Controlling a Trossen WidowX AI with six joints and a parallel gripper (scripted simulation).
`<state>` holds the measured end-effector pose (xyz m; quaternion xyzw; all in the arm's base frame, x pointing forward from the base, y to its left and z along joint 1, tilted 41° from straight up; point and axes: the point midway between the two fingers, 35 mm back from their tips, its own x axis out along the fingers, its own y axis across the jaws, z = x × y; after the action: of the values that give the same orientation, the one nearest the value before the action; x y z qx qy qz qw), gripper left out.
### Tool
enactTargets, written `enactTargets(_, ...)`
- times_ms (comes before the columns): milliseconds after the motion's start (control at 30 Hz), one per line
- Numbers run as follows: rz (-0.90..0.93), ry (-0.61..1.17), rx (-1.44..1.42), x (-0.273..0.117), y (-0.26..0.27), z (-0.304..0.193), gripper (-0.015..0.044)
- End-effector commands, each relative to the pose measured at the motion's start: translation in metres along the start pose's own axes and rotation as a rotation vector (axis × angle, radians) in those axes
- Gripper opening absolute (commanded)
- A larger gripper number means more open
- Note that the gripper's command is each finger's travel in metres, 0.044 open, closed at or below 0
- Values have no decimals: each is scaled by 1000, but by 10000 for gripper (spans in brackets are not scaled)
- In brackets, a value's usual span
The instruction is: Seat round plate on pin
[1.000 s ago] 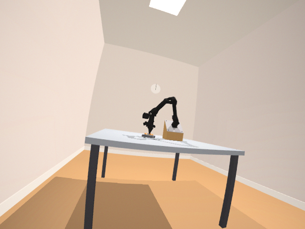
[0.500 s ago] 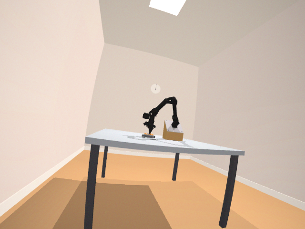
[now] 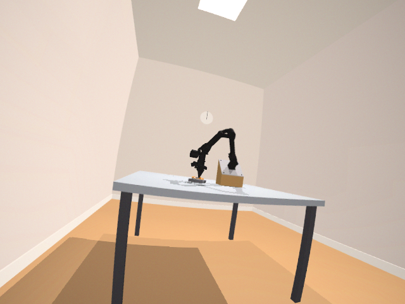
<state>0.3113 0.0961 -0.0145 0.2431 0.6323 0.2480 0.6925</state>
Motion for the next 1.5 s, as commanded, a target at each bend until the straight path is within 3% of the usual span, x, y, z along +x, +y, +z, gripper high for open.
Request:
enactTargets(0, 2, 18, 13, 2, -1, -8, 0)
enactTargets(1467, 2, 18, 14, 2, -2, -17, 0)
